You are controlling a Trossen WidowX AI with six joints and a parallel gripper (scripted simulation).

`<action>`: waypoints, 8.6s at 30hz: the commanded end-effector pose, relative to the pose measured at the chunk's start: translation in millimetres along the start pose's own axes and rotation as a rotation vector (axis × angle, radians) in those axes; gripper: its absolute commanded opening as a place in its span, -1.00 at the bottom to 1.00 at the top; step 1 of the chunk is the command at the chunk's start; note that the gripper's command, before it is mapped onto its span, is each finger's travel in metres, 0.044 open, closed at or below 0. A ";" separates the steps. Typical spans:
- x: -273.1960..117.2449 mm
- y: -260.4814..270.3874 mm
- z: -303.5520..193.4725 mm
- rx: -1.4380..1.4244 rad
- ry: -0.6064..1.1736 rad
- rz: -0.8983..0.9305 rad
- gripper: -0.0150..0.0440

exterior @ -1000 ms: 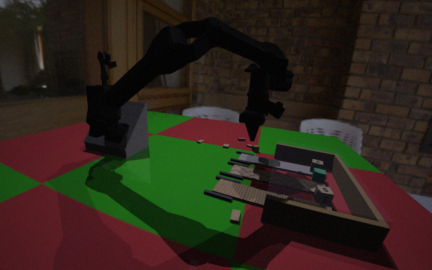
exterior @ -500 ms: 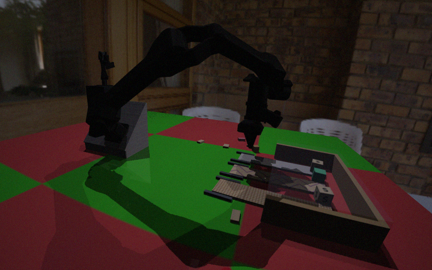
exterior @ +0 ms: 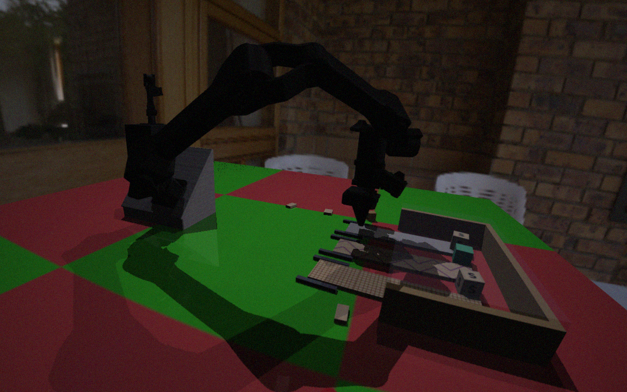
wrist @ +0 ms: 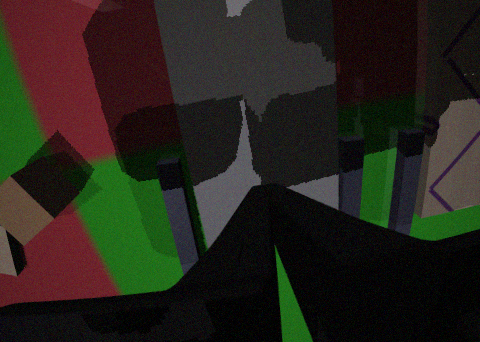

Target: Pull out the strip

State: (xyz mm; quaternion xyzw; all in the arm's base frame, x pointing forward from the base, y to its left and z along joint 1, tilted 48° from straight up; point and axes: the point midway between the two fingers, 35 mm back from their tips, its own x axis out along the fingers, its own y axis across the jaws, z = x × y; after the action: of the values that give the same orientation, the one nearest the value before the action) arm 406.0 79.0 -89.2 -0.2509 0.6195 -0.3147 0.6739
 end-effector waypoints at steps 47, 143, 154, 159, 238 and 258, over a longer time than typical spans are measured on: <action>11.3 -2.9 -0.3 -0.004 -0.005 -0.005 -0.49; 15.3 3.3 -104.1 -0.007 -0.002 -0.004 -0.49; 15.3 3.8 -120.8 -0.007 -0.001 -0.003 -0.49; 15.4 4.1 -128.4 -0.008 -0.001 -0.003 -0.49; -39.8 4.5 -85.1 0.221 -0.002 -0.002 1.00; -49.1 3.5 -10.5 0.224 -0.004 -0.002 1.00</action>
State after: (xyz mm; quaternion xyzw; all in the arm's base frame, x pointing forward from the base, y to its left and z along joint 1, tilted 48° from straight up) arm 382.9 118.0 -61.3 -0.1716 0.5801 -0.3827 0.6983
